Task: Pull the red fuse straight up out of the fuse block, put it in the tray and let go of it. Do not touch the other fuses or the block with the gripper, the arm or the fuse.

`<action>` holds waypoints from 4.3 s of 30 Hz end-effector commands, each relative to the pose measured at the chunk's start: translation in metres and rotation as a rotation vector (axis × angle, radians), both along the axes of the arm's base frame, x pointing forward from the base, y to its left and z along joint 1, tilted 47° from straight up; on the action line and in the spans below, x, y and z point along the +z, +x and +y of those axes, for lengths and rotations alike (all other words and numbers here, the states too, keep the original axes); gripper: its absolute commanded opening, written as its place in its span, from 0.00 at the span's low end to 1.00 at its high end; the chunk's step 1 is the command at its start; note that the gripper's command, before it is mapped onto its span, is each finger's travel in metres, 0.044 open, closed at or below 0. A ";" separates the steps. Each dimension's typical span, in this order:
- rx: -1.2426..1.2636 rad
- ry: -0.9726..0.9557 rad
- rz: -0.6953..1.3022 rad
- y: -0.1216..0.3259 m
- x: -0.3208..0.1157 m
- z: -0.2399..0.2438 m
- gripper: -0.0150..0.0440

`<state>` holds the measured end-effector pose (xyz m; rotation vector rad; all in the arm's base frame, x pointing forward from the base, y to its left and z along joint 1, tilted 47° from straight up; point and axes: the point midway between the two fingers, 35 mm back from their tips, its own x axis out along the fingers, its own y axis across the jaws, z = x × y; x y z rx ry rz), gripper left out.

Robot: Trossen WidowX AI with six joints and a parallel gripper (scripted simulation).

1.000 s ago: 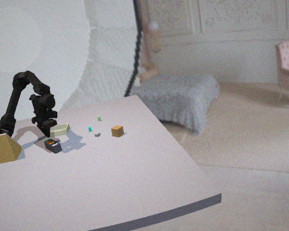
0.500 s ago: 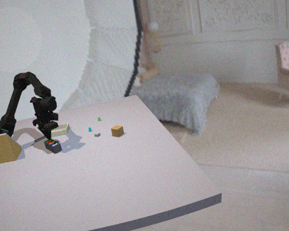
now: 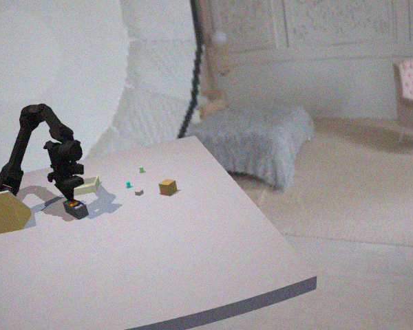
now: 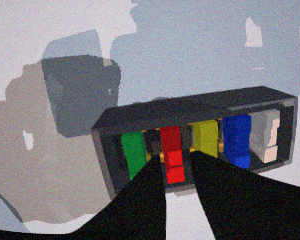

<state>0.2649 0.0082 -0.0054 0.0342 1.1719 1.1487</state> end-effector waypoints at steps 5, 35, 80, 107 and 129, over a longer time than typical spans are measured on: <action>-0.005 0.005 0.005 -0.001 -0.003 0.003 0.37; 0.000 0.000 0.000 -0.001 -0.007 0.007 0.25; -0.003 0.001 0.003 0.001 0.007 -0.007 0.25; -0.005 0.003 0.005 0.002 0.016 -0.017 0.25; -0.005 0.003 0.006 0.003 0.033 -0.034 0.25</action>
